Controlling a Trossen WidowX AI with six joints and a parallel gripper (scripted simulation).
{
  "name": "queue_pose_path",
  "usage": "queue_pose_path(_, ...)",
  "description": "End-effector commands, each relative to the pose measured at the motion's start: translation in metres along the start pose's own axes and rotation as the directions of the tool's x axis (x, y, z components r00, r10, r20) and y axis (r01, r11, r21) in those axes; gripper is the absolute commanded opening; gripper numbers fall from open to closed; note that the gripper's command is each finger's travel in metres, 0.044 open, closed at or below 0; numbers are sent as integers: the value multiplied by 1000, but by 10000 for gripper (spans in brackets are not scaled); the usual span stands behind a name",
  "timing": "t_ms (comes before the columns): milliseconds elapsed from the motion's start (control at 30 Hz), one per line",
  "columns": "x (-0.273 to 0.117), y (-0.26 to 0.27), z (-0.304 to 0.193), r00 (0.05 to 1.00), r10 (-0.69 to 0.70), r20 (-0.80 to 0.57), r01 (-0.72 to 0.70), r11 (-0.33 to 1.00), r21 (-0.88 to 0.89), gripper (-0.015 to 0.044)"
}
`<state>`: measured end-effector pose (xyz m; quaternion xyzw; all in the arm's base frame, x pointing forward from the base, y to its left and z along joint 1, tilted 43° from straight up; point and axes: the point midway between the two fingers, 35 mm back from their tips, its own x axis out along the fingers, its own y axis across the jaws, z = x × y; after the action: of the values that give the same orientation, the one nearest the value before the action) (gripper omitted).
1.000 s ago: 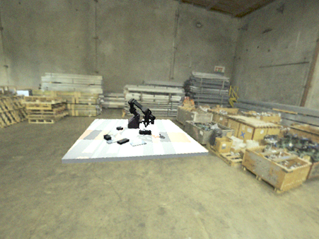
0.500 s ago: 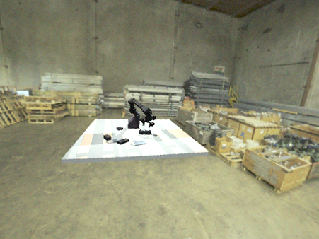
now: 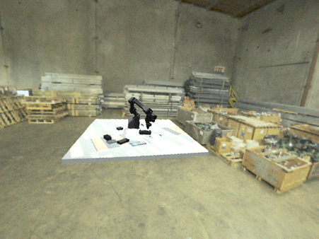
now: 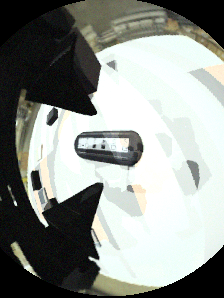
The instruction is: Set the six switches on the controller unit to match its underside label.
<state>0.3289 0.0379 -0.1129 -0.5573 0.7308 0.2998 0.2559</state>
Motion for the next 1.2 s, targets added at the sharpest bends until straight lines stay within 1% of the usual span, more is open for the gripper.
queue_pose_path(0,3,4,6,999,-49,-3,42,814,579,440)
queue_pose_path(133,4,5,9,997,-71,-1,45,614,788,440)
queue_pose_path(267,5,7,12,996,-93,1,33,362,931,440)
queue_pose_path(367,6,8,15,994,-109,3,14,154,988,440)
queue_pose_path(500,7,10,18,991,-130,6,-22,-124,992,440)
queue_pose_path(667,8,12,21,988,-152,9,-69,-392,917,440)
queue_pose_path(867,9,15,24,984,-176,12,-129,-669,732,440)
queue_pose_path(1033,9,17,27,980,-197,14,-176,-841,512,440)
queue_pose_path(1167,10,18,28,977,-213,16,-208,-929,306,440)
